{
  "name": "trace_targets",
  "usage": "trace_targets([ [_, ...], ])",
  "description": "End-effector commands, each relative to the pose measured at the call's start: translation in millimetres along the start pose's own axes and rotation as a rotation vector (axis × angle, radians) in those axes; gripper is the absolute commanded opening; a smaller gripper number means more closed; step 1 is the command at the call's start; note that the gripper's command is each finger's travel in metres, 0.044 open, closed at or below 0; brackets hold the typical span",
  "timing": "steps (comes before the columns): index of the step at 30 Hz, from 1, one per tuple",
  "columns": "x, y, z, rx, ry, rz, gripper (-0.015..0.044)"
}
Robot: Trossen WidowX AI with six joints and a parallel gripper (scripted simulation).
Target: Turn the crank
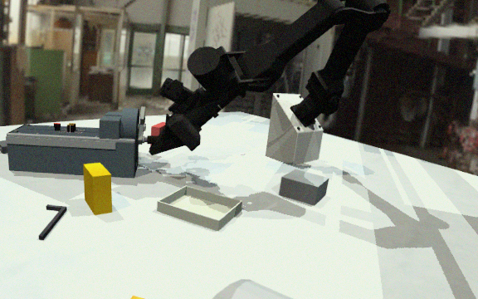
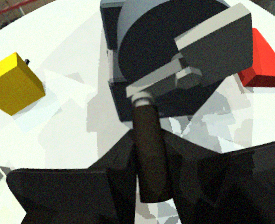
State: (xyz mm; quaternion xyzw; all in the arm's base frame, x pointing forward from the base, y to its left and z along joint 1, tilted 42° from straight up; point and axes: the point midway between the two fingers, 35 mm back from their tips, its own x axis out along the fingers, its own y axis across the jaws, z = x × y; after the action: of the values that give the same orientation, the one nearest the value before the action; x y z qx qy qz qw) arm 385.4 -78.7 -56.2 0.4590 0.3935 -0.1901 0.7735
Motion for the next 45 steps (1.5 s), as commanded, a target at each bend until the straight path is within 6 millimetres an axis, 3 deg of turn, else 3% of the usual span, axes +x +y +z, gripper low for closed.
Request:
trace_targets([
  [1, -6, 6, 5, -0.001, -0.008, 0.015, 0.0000],
  [22, -19, 6, 19, -0.002, -0.009, 0.014, 0.0000],
  [45, -34, -12, 34, -0.003, -0.009, 0.013, 0.0000],
])
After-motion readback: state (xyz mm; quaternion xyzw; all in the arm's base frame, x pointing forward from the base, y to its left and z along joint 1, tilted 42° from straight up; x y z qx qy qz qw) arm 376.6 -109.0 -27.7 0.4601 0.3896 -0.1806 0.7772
